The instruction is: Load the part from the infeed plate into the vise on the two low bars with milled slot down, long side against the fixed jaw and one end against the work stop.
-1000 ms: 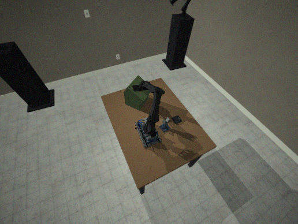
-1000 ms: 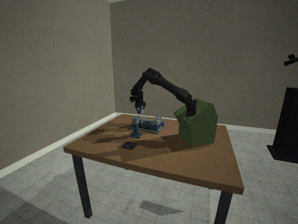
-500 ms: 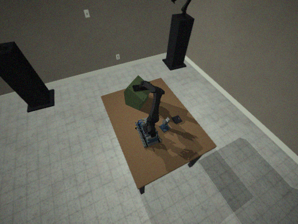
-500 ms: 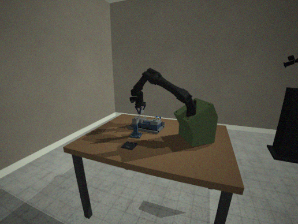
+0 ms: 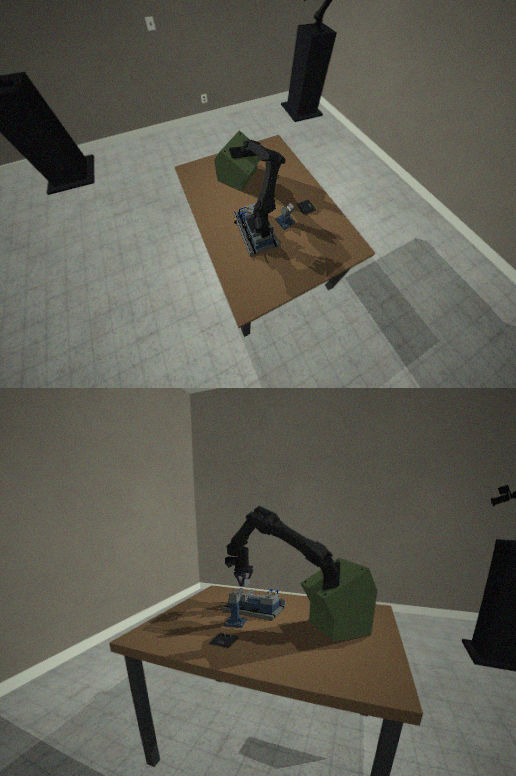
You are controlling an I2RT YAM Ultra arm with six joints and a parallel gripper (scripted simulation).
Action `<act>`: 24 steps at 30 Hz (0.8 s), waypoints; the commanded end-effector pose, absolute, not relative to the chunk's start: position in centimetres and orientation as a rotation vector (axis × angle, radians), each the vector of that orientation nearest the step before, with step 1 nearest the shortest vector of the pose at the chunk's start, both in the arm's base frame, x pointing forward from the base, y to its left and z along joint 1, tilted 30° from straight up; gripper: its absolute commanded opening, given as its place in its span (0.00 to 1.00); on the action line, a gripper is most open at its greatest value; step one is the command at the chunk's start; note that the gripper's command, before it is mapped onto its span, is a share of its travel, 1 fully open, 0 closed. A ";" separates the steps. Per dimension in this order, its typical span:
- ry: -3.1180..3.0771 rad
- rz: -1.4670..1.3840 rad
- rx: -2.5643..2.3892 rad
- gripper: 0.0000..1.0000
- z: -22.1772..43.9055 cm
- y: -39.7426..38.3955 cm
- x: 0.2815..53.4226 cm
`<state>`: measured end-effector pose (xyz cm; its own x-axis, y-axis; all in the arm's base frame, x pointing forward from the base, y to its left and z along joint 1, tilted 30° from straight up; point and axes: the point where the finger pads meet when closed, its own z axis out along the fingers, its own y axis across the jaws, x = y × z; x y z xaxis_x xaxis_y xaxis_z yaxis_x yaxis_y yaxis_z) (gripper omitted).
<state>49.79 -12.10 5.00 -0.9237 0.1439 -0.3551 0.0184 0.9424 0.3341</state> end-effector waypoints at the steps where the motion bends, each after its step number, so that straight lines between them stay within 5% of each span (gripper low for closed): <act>1: 2.665 0.420 0.131 0.00 6.9 -13.3 50.2; 24: 2.671 0.427 0.128 0.00 6.4 -12.8 50.1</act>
<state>49.87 -11.96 4.66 -0.9225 0.1448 -0.3577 0.0190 0.9428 0.3328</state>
